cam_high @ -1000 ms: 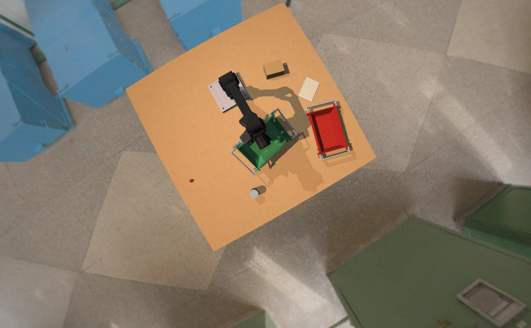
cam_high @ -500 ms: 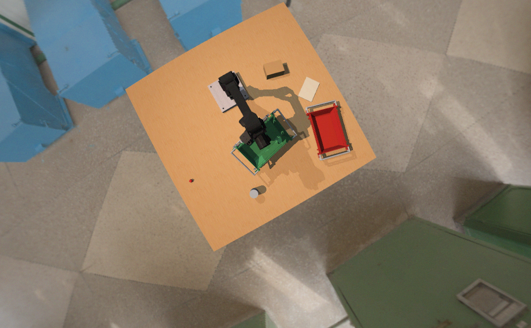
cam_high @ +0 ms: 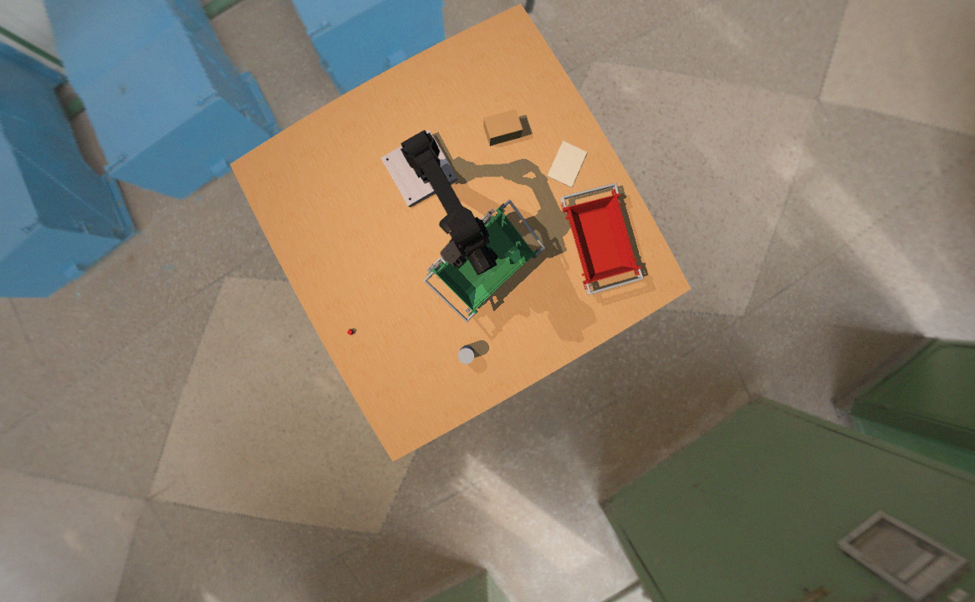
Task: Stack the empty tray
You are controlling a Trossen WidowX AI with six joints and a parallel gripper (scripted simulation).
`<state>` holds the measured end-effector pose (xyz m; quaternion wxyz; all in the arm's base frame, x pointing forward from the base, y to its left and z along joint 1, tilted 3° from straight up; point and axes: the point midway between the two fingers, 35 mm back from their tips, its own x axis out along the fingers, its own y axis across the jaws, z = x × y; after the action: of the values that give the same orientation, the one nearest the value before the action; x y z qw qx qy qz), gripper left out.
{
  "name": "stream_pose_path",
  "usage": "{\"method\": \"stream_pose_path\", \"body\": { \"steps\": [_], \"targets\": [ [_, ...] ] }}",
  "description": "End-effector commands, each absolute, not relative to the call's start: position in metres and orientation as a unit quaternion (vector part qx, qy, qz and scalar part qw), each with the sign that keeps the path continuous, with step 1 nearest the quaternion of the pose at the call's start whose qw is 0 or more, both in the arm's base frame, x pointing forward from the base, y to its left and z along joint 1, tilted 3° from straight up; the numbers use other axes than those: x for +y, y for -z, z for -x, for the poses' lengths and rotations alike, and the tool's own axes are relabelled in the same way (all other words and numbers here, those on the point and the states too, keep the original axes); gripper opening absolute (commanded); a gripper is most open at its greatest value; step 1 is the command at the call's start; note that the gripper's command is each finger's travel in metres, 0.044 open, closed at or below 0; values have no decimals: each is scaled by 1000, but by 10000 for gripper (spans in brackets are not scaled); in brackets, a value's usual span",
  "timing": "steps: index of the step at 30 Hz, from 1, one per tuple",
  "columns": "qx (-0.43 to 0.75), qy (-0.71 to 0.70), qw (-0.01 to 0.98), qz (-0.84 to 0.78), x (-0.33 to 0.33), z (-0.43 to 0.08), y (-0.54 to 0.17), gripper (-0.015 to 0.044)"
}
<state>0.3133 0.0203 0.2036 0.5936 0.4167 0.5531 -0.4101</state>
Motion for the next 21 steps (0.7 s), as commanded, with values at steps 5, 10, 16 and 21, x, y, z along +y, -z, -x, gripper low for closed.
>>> {"method": "stream_pose_path", "body": {
  "steps": [5, 10, 16, 21],
  "targets": [
    [543, 400, 604, -424, 20, -316, -203, 0],
    [543, 400, 604, -424, 20, -316, -197, 0],
    [543, 400, 604, -424, 20, -316, -190, 0],
    [543, 401, 604, -424, 20, -315, -187, 0]
  ]
}}
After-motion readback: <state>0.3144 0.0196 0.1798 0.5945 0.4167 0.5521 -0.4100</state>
